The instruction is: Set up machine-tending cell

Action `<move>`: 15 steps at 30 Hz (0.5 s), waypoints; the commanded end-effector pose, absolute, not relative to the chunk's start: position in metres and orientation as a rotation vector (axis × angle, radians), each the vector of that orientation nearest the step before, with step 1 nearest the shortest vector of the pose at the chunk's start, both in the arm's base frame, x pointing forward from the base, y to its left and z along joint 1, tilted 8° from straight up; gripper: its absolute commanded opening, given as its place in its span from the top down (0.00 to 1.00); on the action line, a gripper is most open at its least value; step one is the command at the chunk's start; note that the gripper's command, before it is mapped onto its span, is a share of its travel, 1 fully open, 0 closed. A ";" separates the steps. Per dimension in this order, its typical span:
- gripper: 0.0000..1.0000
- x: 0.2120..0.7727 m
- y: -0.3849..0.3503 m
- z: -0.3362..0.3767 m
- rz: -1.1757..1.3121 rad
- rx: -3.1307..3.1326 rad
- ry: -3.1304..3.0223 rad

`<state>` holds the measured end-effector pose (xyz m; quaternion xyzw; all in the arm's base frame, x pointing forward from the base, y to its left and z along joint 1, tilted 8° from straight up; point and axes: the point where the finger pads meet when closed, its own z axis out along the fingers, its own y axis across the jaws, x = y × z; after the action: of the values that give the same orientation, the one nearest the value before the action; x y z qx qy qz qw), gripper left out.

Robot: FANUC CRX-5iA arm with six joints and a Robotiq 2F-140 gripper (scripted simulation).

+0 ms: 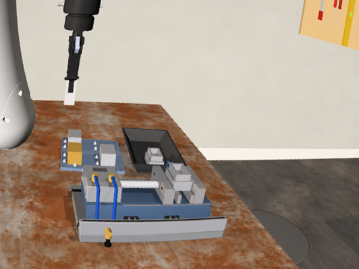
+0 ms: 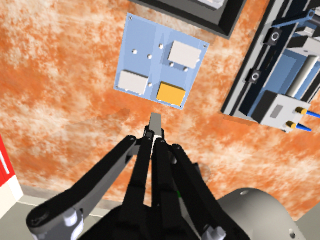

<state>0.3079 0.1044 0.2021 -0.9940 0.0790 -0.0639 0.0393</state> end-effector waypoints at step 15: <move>1.00 0.304 0.103 0.232 -0.196 -3.047 0.242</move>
<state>0.3041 0.1026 0.2312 -0.9940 0.0791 -0.0639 0.0393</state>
